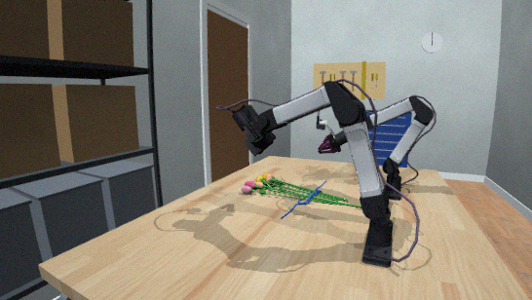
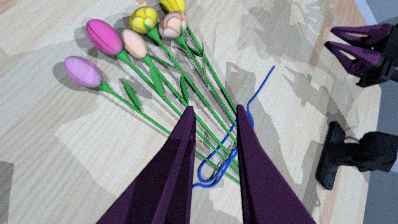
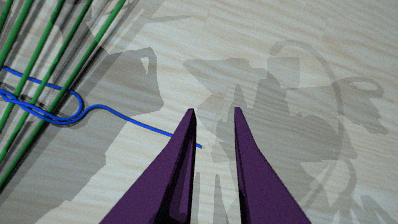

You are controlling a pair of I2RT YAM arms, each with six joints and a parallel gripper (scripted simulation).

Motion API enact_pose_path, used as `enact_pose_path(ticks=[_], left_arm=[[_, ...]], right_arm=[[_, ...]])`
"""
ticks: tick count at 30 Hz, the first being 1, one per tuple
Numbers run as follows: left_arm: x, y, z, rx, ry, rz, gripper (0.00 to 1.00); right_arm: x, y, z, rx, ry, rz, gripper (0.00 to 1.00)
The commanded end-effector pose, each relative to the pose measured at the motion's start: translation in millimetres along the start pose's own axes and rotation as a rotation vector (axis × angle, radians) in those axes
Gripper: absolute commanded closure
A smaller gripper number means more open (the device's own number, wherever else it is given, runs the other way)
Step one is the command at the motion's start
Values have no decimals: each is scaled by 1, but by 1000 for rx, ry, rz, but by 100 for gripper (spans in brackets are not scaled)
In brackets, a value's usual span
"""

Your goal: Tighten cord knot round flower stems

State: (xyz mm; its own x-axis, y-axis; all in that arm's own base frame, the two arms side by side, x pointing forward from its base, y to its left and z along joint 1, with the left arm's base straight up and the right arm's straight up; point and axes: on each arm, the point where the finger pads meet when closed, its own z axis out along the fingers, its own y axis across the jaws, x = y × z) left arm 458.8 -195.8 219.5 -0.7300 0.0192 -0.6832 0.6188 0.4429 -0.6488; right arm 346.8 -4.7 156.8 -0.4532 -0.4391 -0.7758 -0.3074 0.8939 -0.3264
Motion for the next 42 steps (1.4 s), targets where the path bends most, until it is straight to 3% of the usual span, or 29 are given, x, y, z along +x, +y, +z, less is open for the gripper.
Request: enact_pose_path(ticks=[1, 4, 11, 16, 19, 21, 32, 36, 38, 42], left_arm=[[24, 1, -16, -187, 53, -203, 73], [35, 5, -18, -228, 67, -250, 73], [111, 26, -43, -553, 116, -549, 73], [143, 33, -60, -745, 71, -678, 73], [150, 38, -68, -851, 3, -735, 73], [150, 38, -68, -851, 3, -735, 73], [176, 58, -89, -1236, -250, -1016, 73], [187, 60, -84, -1295, -314, -1157, 73], [187, 60, -84, -1295, -314, -1157, 73], [206, 63, -71, -1339, -332, -1358, 73]], right_arm=[[22, 16, -2, 22, 158, 220, 73], [22, 17, -1, 39, 178, 253, 73], [38, 20, 1, 225, 318, 507, 73], [45, 21, 2, 342, 383, 667, 73], [49, 21, 3, 412, 422, 766, 73], [49, 21, 3, 412, 422, 766, 73], [70, 36, 12, 616, 605, 1214, 73], [77, 46, 20, 659, 680, 1388, 73], [77, 46, 20, 659, 680, 1388, 73], [82, 60, 32, 680, 770, 1610, 73]])
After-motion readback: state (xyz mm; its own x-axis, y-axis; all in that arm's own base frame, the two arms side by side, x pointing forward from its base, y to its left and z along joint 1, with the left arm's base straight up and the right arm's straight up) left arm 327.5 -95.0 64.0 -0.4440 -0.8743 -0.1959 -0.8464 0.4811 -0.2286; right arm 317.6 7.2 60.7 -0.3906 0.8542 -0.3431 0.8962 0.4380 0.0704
